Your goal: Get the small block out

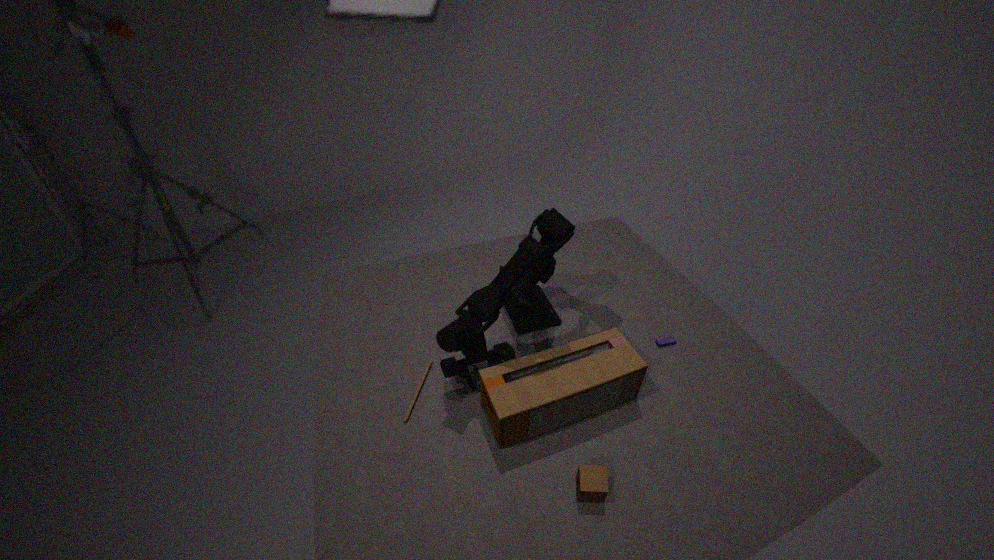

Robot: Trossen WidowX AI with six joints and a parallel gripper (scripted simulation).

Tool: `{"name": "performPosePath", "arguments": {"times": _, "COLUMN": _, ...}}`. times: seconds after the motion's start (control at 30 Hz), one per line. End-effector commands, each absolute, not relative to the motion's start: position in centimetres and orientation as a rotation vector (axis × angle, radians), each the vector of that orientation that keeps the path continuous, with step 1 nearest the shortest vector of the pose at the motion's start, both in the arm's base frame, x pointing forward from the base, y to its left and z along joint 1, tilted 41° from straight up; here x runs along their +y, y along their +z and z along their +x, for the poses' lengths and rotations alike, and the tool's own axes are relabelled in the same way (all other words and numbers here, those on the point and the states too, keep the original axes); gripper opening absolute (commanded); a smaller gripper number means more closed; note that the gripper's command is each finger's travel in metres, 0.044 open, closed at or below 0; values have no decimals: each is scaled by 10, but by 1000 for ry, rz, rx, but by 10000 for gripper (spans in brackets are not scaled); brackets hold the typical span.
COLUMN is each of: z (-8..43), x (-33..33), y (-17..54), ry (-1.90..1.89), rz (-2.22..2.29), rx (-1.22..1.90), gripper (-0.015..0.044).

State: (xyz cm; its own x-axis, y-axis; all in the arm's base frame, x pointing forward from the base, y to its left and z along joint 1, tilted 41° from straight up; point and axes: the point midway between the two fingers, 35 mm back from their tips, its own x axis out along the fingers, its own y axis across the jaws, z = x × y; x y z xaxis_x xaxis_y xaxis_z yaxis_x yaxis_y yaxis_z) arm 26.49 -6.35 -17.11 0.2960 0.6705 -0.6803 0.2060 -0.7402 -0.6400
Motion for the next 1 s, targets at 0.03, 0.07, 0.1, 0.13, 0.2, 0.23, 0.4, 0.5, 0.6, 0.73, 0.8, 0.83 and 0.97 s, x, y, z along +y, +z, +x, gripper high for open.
{"name": "performPosePath", "arguments": {"times": 0.03, "z": 265, "x": -62, "y": -171, "ry": 1433, "rz": -2132, "rx": -782, "gripper": 128}}
{"name": "performPosePath", "arguments": {"times": 0.07, "z": 265, "x": -62, "y": -171, "ry": 1433, "rz": -2132, "rx": -782, "gripper": 101}}
{"name": "performPosePath", "arguments": {"times": 0.1, "z": 265, "x": -62, "y": -171, "ry": 1433, "rz": -2132, "rx": -782, "gripper": 95}}
{"name": "performPosePath", "arguments": {"times": 0.13, "z": 265, "x": -62, "y": -171, "ry": 1433, "rz": -2132, "rx": -782, "gripper": 88}}
{"name": "performPosePath", "arguments": {"times": 0.2, "z": 265, "x": -63, "y": -170, "ry": 1433, "rz": -2132, "rx": -782, "gripper": 55}}
{"name": "performPosePath", "arguments": {"times": 0.23, "z": 266, "x": -65, "y": -168, "ry": 1434, "rz": -2132, "rx": -782, "gripper": 29}}
{"name": "performPosePath", "arguments": {"times": 0.4, "z": 270, "x": -85, "y": -147, "ry": 1438, "rz": -2135, "rx": -780, "gripper": 0}}
{"name": "performPosePath", "arguments": {"times": 0.5, "z": 271, "x": -98, "y": -132, "ry": 1439, "rz": -2136, "rx": -781, "gripper": 0}}
{"name": "performPosePath", "arguments": {"times": 0.6, "z": 271, "x": -103, "y": -124, "ry": 1440, "rz": -2136, "rx": -781, "gripper": 0}}
{"name": "performPosePath", "arguments": {"times": 0.73, "z": 272, "x": -106, "y": -115, "ry": 1452, "rz": -2121, "rx": -733, "gripper": 0}}
{"name": "performPosePath", "arguments": {"times": 0.8, "z": 272, "x": -108, "y": -107, "ry": 1460, "rz": -2109, "rx": -694, "gripper": 0}}
{"name": "performPosePath", "arguments": {"times": 0.83, "z": 272, "x": -109, "y": -103, "ry": 1464, "rz": -2103, "rx": -675, "gripper": 0}}
{"name": "performPosePath", "arguments": {"times": 0.97, "z": 271, "x": -112, "y": -89, "ry": 1478, "rz": -2079, "rx": -596, "gripper": 0}}
